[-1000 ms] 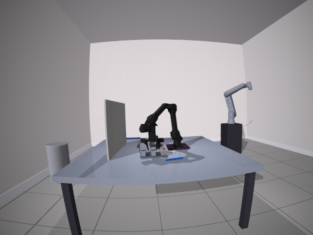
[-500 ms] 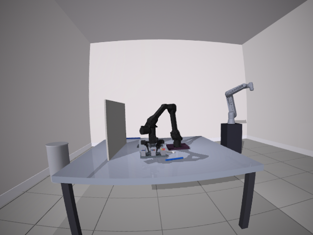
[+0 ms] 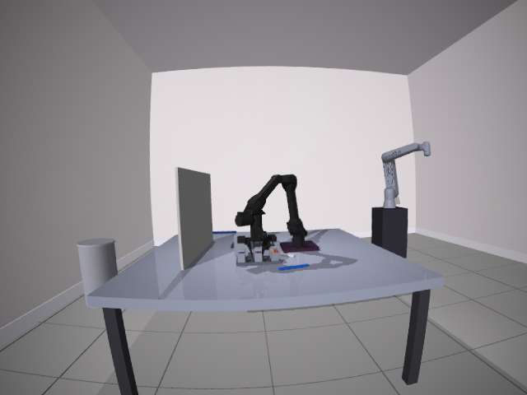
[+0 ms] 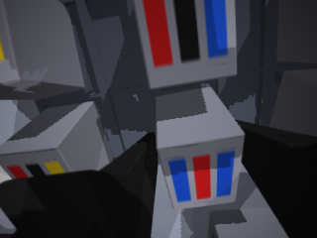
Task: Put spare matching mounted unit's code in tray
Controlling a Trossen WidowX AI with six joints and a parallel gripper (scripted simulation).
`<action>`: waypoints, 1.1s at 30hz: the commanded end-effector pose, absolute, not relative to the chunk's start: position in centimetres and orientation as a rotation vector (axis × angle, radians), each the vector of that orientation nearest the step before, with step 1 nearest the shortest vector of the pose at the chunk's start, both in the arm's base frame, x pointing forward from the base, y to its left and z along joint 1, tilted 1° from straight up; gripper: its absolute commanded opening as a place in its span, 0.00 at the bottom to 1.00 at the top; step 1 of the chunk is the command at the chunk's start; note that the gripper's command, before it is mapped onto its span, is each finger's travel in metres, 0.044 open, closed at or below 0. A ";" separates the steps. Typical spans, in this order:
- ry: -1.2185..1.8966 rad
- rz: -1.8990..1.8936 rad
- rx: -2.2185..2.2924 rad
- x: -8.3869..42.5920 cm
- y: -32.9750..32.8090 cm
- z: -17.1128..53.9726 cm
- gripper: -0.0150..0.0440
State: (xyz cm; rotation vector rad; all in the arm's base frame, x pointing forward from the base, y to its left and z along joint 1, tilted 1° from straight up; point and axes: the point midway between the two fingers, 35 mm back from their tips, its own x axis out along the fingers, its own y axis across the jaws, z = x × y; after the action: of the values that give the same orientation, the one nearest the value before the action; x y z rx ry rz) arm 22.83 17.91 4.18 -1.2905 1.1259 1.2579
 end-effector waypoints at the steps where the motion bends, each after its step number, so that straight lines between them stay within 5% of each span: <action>1: 1.126 1.258 -1.290 22.8 17.9 4.2 0.53; 8: 1.126 1.258 -1.290 22.8 17.9 4.2 0.45; 13: 1.126 1.258 -1.290 22.8 17.9 4.2 0.25; 33: 1.125 1.262 -1.295 22.7 17.9 11.2 0.25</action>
State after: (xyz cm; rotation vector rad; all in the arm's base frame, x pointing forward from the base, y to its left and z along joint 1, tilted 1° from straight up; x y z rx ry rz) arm 22.66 17.91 8.95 -1.2902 1.1413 1.2678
